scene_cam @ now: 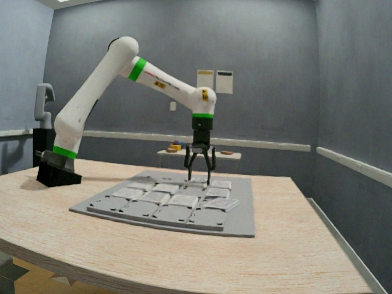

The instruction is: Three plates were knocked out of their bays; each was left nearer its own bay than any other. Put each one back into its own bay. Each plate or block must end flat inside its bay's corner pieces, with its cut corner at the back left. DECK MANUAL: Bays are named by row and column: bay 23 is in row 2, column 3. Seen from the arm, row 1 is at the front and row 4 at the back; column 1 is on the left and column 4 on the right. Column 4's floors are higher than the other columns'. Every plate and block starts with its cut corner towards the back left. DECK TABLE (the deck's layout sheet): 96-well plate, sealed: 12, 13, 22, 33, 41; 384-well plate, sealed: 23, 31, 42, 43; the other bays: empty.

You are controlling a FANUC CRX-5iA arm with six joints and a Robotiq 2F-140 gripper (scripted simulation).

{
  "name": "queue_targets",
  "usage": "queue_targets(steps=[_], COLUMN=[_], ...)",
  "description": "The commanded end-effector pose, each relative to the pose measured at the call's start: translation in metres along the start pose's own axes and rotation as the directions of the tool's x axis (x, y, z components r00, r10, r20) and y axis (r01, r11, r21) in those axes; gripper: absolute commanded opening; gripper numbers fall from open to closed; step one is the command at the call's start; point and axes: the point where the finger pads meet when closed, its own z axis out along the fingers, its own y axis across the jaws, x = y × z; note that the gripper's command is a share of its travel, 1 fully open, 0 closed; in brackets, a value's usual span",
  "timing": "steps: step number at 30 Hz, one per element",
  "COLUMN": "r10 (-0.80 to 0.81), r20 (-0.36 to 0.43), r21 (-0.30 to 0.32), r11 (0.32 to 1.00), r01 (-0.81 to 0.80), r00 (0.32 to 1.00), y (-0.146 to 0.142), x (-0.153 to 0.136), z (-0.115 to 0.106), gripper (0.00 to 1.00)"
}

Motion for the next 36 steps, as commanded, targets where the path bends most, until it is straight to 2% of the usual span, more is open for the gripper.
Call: queue_targets(steps=[1, 18, 19, 36], r10=[0.000, 0.000, 0.000, 0.000], r20=[0.001, 0.001, 0.001, 0.001], r21=[0.002, 0.002, 0.002, 0.002], r11=[1.000, 1.000, 1.000, 1.000], r01=[0.000, 0.000, 0.000, 0.000], r00=[1.000, 1.000, 1.000, 1.000], y=[-0.0007, -0.0007, -0.0007, -0.0007], x=[-0.0002, -0.0002, -0.0002, -0.0002], z=[-0.0016, -0.0020, -0.0020, -0.0020], gripper=[0.58, 0.57, 0.10, 0.10])
